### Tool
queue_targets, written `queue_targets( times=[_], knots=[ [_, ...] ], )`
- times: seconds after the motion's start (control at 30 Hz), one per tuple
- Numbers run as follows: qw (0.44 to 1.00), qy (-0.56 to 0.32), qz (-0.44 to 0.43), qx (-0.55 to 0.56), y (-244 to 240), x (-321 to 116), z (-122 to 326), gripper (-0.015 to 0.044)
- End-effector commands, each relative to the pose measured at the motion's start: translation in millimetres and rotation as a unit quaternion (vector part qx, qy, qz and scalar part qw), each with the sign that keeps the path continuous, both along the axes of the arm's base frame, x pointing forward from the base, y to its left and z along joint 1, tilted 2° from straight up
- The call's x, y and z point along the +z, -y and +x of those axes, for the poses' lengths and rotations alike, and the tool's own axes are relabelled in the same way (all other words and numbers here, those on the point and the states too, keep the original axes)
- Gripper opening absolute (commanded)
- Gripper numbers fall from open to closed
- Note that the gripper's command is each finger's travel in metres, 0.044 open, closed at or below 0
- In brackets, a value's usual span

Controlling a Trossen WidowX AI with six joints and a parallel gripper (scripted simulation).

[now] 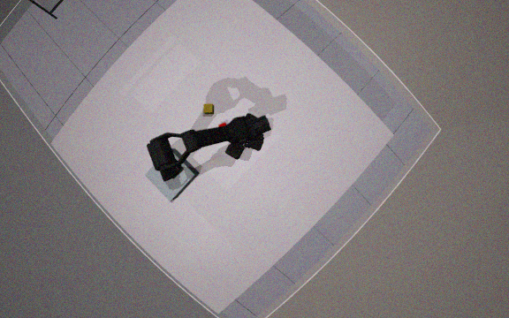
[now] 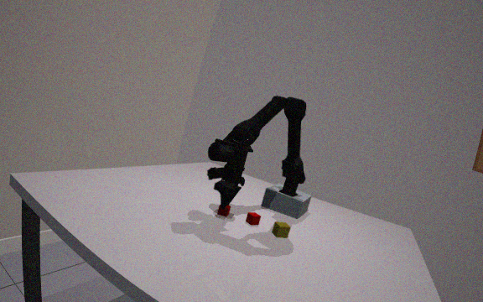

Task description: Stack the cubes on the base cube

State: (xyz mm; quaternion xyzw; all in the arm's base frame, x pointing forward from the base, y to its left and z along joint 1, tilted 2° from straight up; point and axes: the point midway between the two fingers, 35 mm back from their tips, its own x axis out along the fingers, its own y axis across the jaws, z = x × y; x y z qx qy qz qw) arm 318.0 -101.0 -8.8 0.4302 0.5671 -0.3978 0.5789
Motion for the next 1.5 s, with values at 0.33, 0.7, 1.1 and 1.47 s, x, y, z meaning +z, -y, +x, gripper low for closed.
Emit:
queue_targets(
  times=[0.33,0.7,1.1,1.47],
  knots=[
    [1.000,-0.003,-0.001,-0.001,-0.2,-12.3,-1.2,0.0107],
    [1.000,-0.003,-0.001,-0.001,1.4,7.3,1.3,0.0105],
    [1.000,-0.002,-0.001,-0.001,3.1,44.7,2.3,0.0105],
    [1.000,-0.002,-0.001,-0.001,3.2,79.9,-1.1,0.0105]
  ],
)
